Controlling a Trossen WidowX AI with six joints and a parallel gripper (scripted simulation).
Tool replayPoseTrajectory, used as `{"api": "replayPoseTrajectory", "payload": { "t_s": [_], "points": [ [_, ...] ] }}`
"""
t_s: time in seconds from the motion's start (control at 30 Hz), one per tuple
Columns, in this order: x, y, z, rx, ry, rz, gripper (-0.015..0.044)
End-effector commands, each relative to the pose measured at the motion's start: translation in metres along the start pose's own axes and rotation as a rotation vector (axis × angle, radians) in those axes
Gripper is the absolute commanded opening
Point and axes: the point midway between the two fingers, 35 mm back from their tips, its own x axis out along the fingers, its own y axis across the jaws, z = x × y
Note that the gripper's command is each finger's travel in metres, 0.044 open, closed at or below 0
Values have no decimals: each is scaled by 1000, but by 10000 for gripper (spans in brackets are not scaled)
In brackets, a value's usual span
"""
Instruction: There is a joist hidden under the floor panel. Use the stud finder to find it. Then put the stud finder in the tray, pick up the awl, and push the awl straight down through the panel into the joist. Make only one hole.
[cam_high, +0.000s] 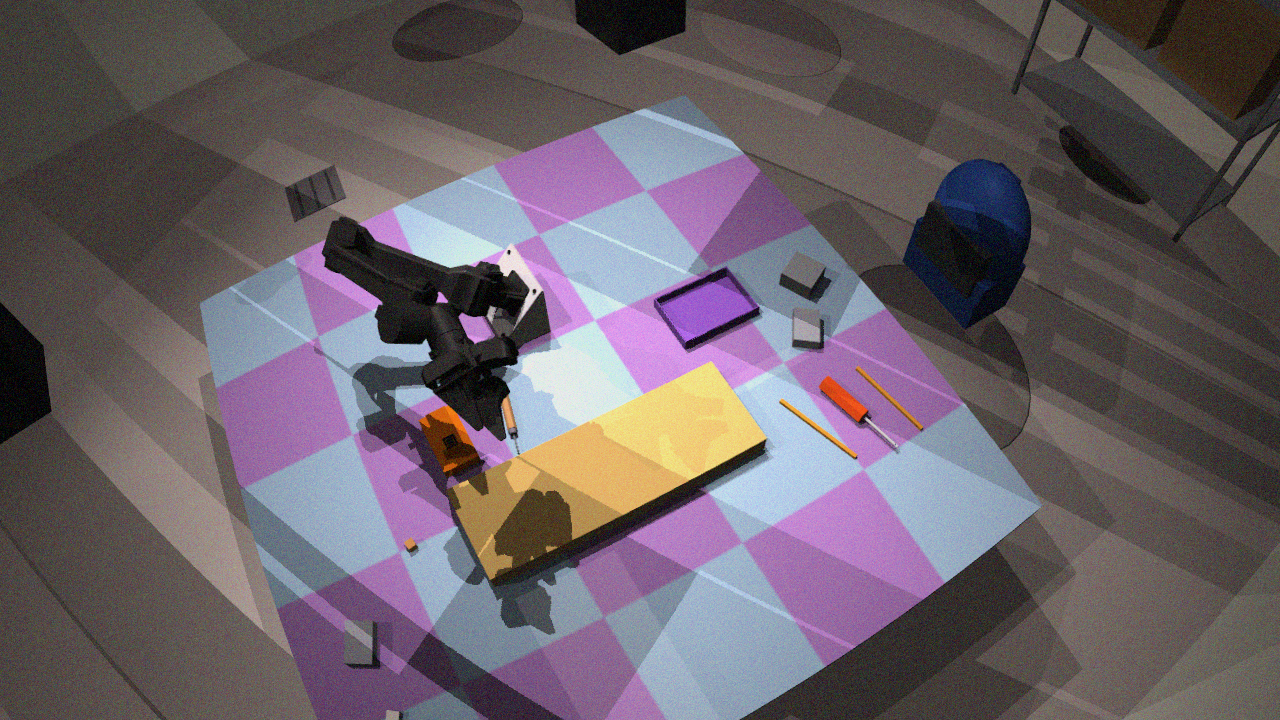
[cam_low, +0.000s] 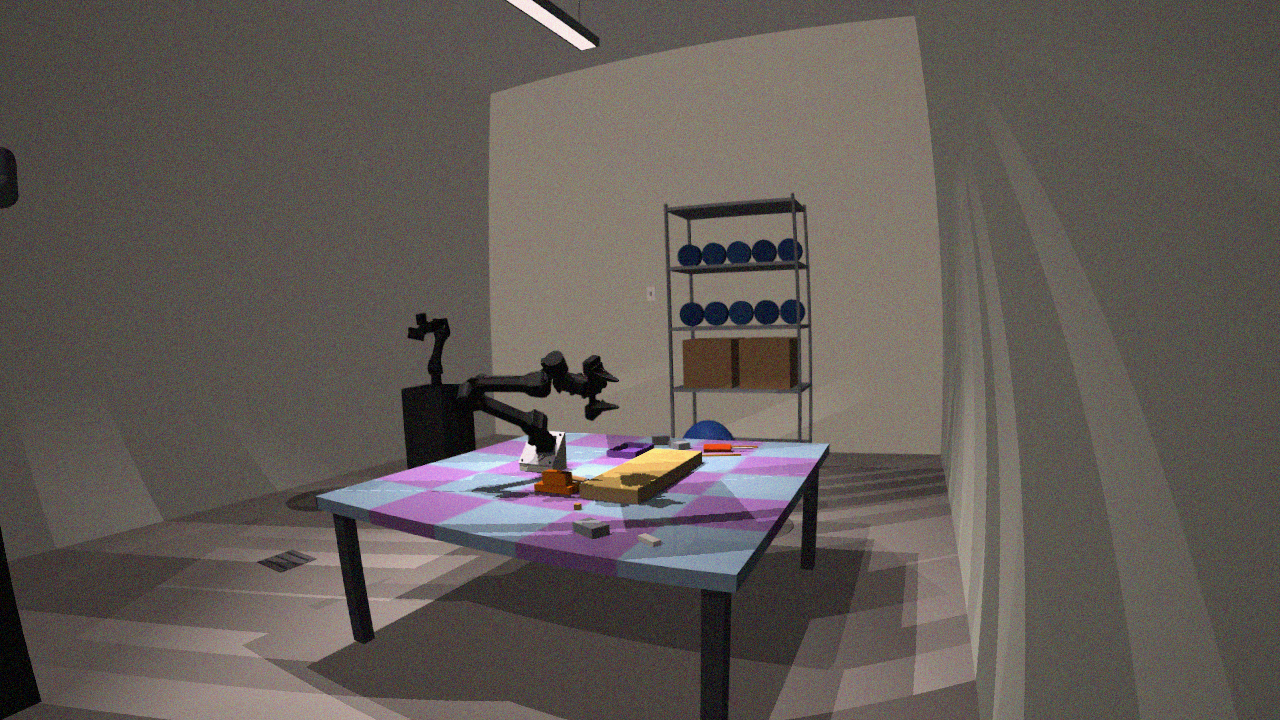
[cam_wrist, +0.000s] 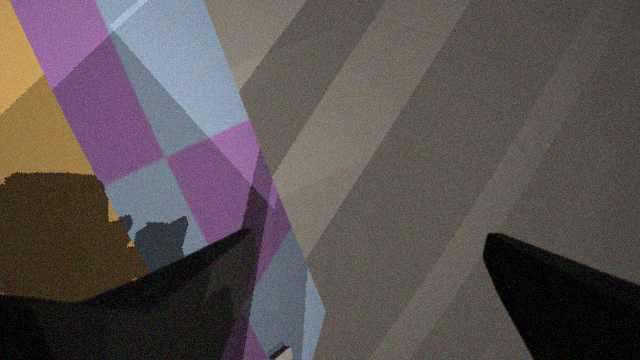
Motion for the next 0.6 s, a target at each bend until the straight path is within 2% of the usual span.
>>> {"api": "replayPoseTrajectory", "payload": {
  "t_s": [0.0, 0.13, 0.3, 0.57],
  "points": [
    [0, 2, -1, 11, 4, 10, 426],
    [1, 45, -31, 244, 105, 212, 440],
    [-23, 106, -77, 605, 360, 469, 440],
    [-65, 150, -110, 898, 665, 628, 440]
  ]
}}
